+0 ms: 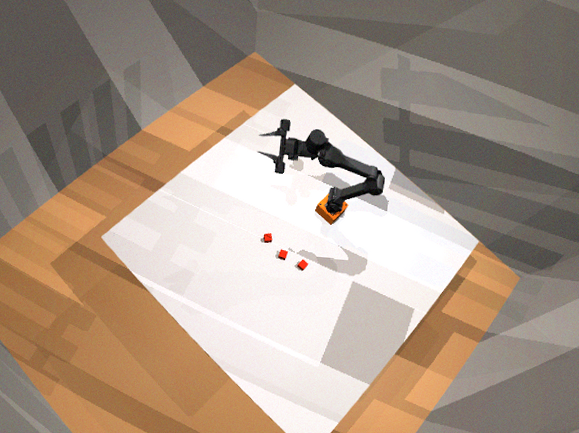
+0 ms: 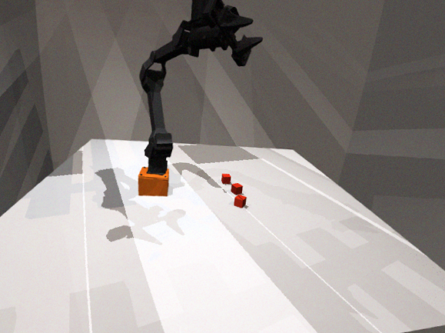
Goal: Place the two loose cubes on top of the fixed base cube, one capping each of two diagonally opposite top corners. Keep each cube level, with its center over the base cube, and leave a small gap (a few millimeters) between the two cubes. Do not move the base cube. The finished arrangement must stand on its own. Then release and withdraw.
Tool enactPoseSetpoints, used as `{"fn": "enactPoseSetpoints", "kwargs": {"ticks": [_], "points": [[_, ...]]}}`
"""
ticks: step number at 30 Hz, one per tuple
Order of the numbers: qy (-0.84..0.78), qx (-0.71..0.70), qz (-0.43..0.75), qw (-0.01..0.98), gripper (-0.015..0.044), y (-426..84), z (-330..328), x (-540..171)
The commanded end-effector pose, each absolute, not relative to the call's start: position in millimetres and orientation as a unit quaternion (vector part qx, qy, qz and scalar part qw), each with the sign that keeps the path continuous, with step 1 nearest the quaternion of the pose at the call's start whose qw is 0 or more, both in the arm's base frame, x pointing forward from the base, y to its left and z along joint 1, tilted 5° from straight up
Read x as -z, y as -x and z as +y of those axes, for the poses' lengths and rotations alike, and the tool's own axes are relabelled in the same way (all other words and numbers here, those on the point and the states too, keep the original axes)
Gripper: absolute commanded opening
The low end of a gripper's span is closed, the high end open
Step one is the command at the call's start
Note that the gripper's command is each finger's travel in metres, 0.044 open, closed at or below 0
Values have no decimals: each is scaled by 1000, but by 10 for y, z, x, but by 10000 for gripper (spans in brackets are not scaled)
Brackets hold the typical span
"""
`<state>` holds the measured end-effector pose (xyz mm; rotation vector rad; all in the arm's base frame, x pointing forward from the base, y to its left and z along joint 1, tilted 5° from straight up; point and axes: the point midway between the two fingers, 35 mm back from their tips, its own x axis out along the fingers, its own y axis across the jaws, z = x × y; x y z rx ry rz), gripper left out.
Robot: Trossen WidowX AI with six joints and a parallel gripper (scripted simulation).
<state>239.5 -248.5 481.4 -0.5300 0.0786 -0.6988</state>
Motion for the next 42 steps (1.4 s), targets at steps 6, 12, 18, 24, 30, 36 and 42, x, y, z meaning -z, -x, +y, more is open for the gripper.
{"fn": "enactPoseSetpoints", "kwargs": {"ticks": [6, 12, 18, 24, 30, 36, 42], "points": [[69, 260, 110, 957, 265, -3002, -2317, -4037], [-38, 220, 168, 960, 265, -3305, -2084, -3563], [-136, 192, 236, 943, 265, -3530, -1778, -3095], [-219, 177, 309, 909, 265, -3667, -1421, -2645], [-285, 177, 384, 860, 265, -3709, -1035, -2224], [-333, 192, 458, 801, 265, -3659, -643, -1839], [-362, 222, 527, 736, 265, -3524, -267, -1501]]}}
